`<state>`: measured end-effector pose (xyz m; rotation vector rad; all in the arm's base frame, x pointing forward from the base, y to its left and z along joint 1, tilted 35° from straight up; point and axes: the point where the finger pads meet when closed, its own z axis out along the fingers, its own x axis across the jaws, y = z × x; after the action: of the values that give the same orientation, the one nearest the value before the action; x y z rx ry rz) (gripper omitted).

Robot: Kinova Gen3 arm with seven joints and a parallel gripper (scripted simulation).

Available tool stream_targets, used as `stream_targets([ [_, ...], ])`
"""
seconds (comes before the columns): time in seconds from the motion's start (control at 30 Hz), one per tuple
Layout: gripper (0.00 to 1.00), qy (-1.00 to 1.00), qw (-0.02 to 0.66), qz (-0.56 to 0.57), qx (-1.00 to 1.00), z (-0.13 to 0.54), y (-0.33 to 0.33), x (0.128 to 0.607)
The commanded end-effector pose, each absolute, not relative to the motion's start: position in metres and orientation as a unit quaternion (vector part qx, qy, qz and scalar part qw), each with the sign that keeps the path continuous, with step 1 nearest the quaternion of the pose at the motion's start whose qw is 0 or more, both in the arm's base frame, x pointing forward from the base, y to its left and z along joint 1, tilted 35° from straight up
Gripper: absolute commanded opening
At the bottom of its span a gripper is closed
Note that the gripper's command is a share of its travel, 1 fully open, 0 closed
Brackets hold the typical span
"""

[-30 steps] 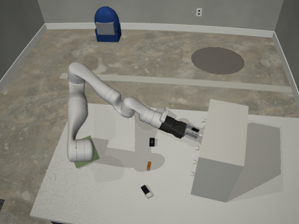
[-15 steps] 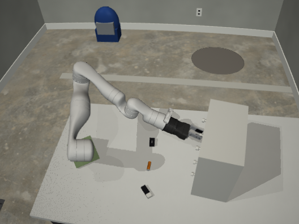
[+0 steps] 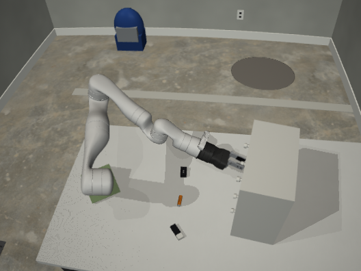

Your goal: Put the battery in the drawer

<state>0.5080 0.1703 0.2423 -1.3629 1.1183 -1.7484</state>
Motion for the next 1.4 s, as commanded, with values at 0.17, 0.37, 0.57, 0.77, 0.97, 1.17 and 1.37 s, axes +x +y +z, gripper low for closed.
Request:
stream_targets([
  [0.17, 0.67, 0.426, 0.324, -0.666, -0.519, 0.2429, 0.1708, 0.5079],
  [0.37, 0.37, 0.426, 0.324, -0.666, -0.519, 0.2429, 0.1708, 0.5079],
  [0.57, 0.37, 0.426, 0.324, -0.666, -0.519, 0.2429, 0.1708, 0.5079],
  [0.77, 0.37, 0.426, 0.324, -0.666, -0.519, 0.2429, 0.1708, 0.5079],
  [0.97, 0.37, 0.426, 0.324, -0.666, -0.519, 0.2429, 0.1708, 0.5079],
  [1.17, 0.37, 0.426, 0.324, -0.666, -0.519, 0.2428, 0.1708, 0.5076],
  [1.37, 0.37, 0.426, 0.324, -0.666, -0.519, 0.2421, 0.1709, 0.5060],
])
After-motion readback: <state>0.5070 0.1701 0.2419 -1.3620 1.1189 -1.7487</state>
